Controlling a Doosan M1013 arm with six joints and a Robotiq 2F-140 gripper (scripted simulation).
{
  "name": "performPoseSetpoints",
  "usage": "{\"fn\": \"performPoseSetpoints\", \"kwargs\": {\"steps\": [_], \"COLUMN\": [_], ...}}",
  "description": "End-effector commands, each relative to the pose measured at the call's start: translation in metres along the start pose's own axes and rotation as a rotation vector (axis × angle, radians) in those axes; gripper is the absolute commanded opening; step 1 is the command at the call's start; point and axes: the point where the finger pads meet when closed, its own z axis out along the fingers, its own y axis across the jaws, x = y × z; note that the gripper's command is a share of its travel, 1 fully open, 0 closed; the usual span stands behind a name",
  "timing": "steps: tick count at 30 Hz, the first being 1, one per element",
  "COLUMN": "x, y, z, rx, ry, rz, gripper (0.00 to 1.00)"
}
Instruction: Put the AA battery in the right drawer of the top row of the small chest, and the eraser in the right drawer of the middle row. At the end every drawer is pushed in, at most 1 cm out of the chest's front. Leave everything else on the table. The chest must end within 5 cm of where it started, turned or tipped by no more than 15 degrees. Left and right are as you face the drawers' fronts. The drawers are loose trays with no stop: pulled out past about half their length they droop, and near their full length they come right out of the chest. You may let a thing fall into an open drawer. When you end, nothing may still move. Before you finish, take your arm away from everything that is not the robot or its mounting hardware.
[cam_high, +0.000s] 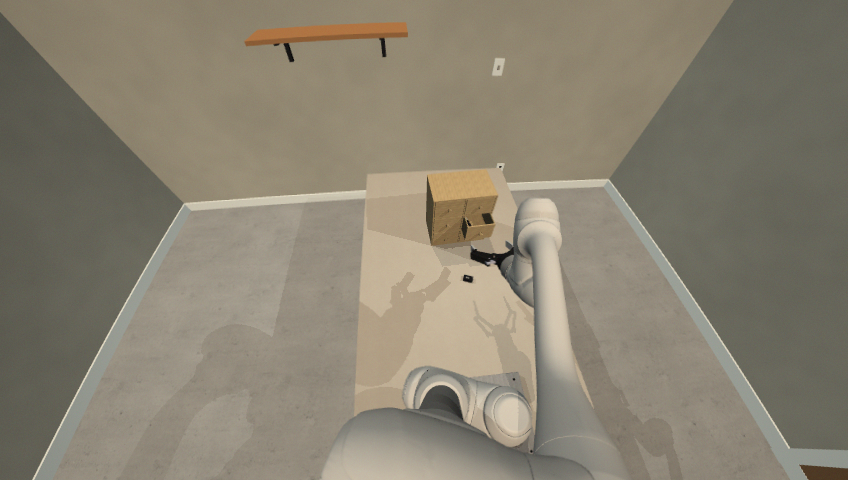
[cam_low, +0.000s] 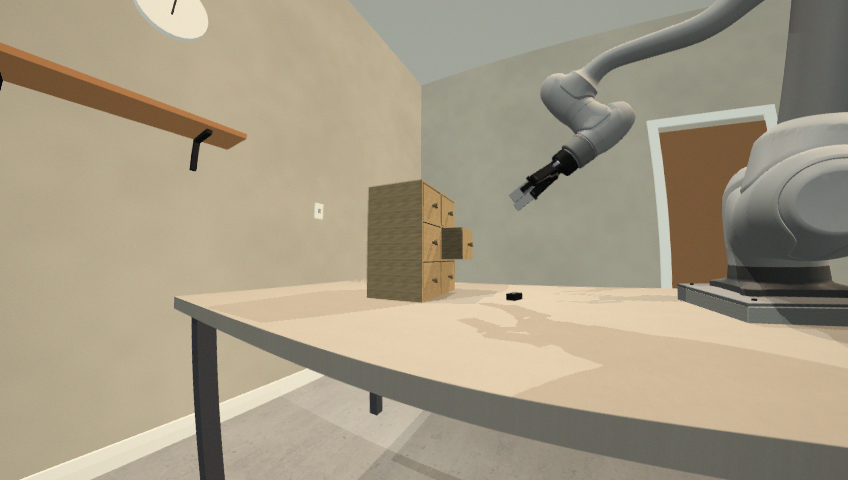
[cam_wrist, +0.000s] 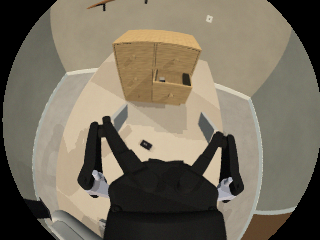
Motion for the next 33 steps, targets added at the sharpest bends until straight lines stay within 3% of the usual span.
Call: {"fn": "performPoseSetpoints", "kwargs": {"steps": [1, 8, 14, 16, 27, 31, 33], "x": [0.002, 0.005, 0.010, 0.010, 0.019, 0.021, 0.021], "y": [-0.002, -0.001, -0.001, -0.001, -0.001, -0.001, -0.001], "z": [-0.001, -0.004, -0.007, -0.007, -0.014, -0.015, -0.015], "rx": [0.015, 0.015, 0.016, 0.016, 0.017, 0.016, 0.016], "ry": [-0.113, -0.242, -0.421, -0.421, -0.759, -0.837, -0.837], "rz": [0.008, 0.007, 0.006, 0.006, 0.003, 0.003, 0.003], "gripper": [1.00, 1.00, 1.00, 1.00, 1.00, 1.00, 1.00]}}
